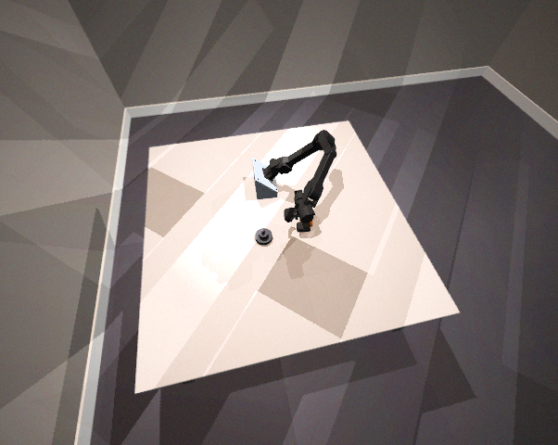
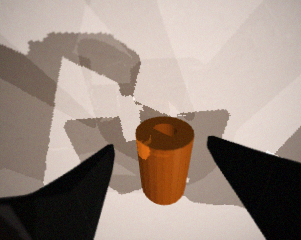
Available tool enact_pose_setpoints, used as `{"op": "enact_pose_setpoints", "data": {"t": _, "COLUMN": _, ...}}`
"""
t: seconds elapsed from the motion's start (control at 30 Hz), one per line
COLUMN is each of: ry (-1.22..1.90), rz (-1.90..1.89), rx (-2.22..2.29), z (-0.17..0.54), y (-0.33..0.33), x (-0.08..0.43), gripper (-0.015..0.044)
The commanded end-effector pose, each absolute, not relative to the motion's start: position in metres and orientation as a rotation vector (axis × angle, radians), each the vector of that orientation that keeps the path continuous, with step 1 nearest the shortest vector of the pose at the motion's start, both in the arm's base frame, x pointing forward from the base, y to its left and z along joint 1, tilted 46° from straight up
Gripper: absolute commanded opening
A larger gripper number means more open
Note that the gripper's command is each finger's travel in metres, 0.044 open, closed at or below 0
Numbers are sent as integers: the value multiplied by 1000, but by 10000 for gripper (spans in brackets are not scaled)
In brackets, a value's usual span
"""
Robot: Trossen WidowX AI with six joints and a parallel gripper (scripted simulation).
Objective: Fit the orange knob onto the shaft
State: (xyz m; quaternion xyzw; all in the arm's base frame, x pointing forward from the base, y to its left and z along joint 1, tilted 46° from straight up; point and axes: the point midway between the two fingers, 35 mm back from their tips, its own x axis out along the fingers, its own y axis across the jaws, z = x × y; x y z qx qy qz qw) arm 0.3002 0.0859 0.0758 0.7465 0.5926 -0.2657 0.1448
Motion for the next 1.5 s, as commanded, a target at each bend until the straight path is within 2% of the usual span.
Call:
{"op": "enact_pose_setpoints", "data": {"t": 0.0, "ry": 1712, "rz": -767, "rx": 2157, "z": 75, "y": 87, "x": 300, "gripper": 309}}
{"op": "enact_pose_setpoints", "data": {"t": 0.1, "ry": 1712, "rz": -767, "rx": 2157, "z": 75, "y": 87, "x": 300, "gripper": 240}}
{"op": "enact_pose_setpoints", "data": {"t": 0.4, "ry": 1712, "rz": -767, "rx": 2157, "z": 75, "y": 87, "x": 300, "gripper": 240}}
{"op": "enact_pose_setpoints", "data": {"t": 0.7, "ry": 1712, "rz": -767, "rx": 2157, "z": 75, "y": 87, "x": 300, "gripper": 181}}
{"op": "enact_pose_setpoints", "data": {"t": 1.47, "ry": 1538, "rz": -1052, "rx": 1896, "z": 96, "y": 89, "x": 303, "gripper": 181}}
